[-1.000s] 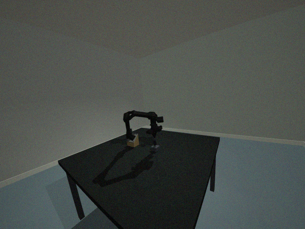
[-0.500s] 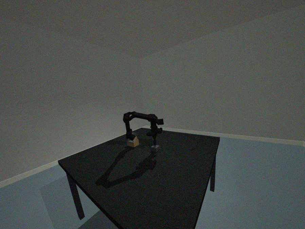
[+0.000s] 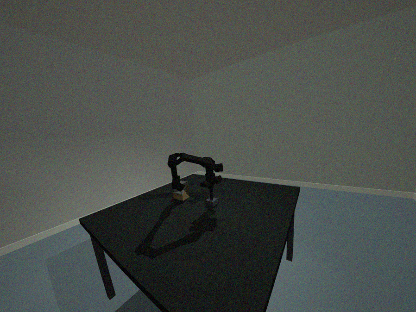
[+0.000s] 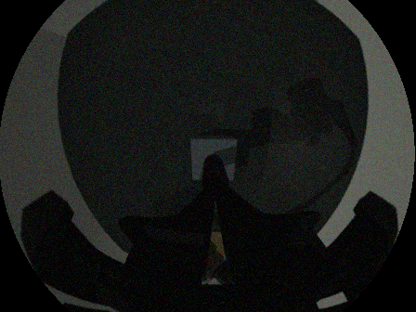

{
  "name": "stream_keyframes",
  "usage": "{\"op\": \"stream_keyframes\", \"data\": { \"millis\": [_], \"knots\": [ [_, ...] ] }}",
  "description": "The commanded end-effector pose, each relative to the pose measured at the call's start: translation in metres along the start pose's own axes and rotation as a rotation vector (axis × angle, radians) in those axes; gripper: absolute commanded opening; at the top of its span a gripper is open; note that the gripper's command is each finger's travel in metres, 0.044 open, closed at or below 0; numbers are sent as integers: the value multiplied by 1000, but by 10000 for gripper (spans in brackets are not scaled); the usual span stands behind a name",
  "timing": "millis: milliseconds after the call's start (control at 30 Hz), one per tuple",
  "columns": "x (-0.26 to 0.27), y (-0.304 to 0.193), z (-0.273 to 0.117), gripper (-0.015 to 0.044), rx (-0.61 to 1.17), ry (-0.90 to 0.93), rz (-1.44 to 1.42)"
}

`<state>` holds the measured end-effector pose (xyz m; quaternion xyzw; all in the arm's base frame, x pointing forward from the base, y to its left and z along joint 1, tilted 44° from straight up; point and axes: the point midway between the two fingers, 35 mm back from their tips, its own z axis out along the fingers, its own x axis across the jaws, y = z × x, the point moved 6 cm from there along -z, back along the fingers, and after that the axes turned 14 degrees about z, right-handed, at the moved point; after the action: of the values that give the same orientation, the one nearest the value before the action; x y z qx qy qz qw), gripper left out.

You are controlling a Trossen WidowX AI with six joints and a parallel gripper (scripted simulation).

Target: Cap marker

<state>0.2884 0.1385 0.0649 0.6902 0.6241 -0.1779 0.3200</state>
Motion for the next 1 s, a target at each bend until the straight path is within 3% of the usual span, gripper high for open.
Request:
{"op": "stream_keyframes", "data": {
  "millis": [0, 233, 367, 900, 967],
  "knots": [
    [0, 1, -3, 0, 0, 1, 2],
    [2, 1, -82, 0, 2, 3, -1],
    [1, 0, -90, 0, 2, 3, -1],
    [1, 0, -90, 420, 2, 3, -1],
    [1, 0, -90, 440, 2, 3, -1]
  ]
}}
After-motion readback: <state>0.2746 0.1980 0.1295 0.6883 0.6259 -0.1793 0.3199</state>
